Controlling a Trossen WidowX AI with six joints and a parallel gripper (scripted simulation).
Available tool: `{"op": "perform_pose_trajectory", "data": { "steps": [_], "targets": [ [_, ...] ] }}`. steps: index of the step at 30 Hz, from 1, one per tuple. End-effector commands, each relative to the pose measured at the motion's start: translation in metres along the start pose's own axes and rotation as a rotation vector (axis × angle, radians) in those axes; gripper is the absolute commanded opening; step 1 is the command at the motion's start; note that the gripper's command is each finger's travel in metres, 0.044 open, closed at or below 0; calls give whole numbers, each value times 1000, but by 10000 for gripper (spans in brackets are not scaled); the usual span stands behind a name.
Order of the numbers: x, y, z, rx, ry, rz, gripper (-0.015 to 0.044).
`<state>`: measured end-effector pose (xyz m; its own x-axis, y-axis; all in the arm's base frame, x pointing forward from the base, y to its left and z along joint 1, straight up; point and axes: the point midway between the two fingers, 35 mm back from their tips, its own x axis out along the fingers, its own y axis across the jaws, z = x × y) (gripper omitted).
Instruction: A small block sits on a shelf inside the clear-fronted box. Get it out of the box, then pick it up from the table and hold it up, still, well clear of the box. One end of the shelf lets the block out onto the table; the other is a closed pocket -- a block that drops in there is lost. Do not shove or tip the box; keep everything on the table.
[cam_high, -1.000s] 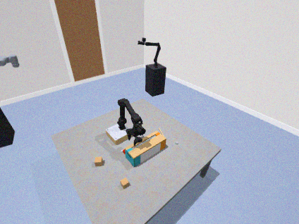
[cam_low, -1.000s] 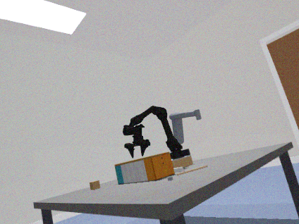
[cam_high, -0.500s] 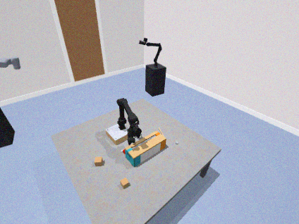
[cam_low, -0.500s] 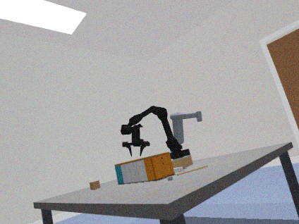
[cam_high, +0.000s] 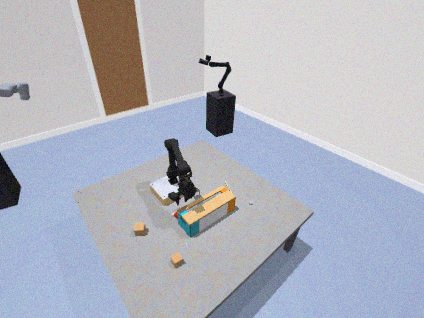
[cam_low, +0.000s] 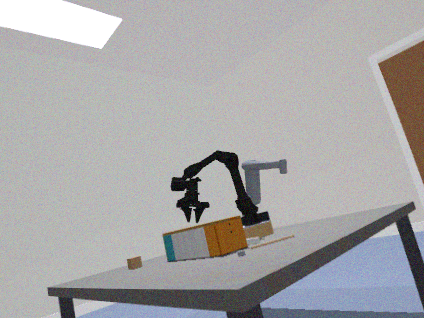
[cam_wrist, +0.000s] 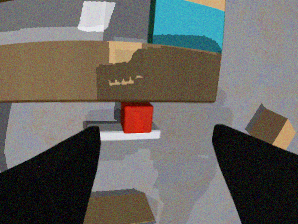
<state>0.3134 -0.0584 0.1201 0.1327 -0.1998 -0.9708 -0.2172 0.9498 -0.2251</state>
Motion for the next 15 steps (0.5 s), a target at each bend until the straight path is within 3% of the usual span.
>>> {"op": "perform_pose_trajectory", "data": {
  "steps": [1,15],
  "targets": [
    [-2,-5,-14,942,-56,121,285],
    [-3,-13,-23,1812,-21,272,285]
  ]
}}
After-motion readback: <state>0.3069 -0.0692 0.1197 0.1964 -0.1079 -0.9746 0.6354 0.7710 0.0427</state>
